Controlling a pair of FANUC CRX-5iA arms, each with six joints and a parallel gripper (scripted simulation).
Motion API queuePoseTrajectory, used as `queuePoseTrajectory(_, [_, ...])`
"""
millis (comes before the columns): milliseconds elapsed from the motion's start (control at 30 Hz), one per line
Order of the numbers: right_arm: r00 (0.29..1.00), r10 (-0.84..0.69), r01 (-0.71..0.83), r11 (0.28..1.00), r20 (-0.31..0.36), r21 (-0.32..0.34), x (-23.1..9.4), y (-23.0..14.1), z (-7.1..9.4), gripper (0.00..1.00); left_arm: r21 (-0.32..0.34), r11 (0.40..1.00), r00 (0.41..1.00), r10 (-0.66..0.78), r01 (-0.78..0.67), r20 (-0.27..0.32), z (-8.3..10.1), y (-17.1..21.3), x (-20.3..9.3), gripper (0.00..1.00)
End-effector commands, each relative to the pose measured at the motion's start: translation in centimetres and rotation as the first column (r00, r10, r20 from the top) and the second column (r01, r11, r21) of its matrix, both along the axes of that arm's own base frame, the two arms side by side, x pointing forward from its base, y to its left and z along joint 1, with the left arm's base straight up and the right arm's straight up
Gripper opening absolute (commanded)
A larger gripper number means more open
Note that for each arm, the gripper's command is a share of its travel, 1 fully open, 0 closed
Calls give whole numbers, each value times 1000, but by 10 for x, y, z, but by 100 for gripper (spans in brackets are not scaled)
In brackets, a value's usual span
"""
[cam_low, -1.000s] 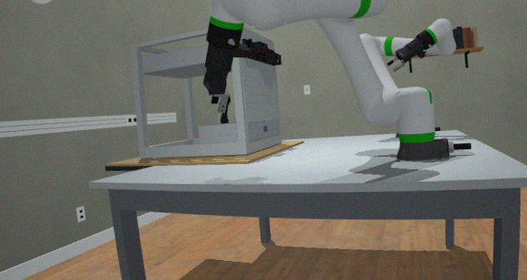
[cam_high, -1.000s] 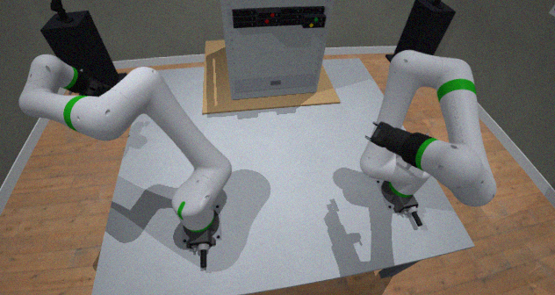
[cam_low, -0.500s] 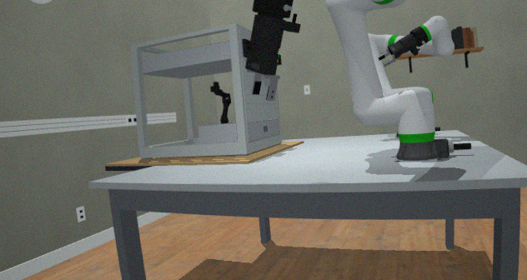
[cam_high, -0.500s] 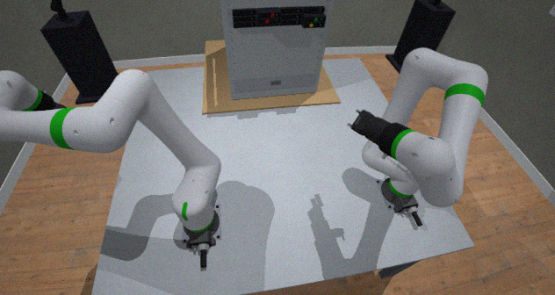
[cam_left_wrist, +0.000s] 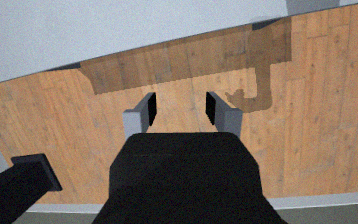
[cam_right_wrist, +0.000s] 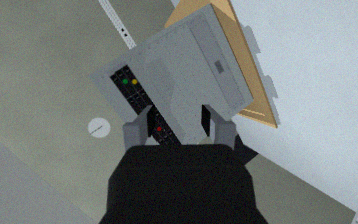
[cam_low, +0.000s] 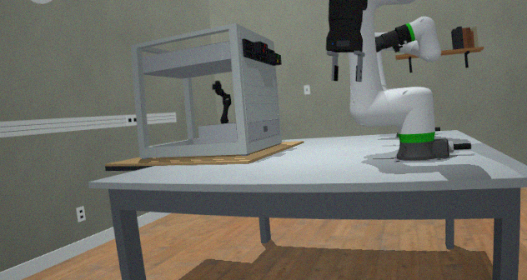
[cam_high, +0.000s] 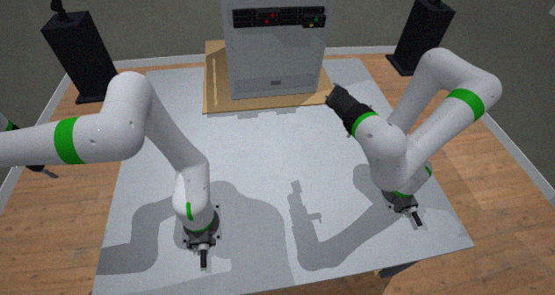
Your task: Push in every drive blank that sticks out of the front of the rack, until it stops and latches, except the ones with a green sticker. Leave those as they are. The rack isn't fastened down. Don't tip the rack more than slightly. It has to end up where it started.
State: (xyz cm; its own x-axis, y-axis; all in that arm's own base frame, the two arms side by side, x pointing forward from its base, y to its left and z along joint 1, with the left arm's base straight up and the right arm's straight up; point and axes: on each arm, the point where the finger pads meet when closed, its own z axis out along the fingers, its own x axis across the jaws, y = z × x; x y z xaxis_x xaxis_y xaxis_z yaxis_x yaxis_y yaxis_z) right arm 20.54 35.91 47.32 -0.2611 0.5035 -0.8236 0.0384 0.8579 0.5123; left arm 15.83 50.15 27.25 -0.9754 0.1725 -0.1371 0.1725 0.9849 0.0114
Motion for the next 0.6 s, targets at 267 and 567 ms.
queuePoseTrajectory(267, [983, 10, 36, 970, 183, -242, 132, 43, 35, 100, 12, 987, 979, 161, -161, -128, 16, -24, -151, 100])
queuePoseTrajectory(567, [972, 25, 64, 928, 232, -368, 220, 53, 48, 100, 13, 985, 975, 173, -173, -137, 17, -27, -159, 100])
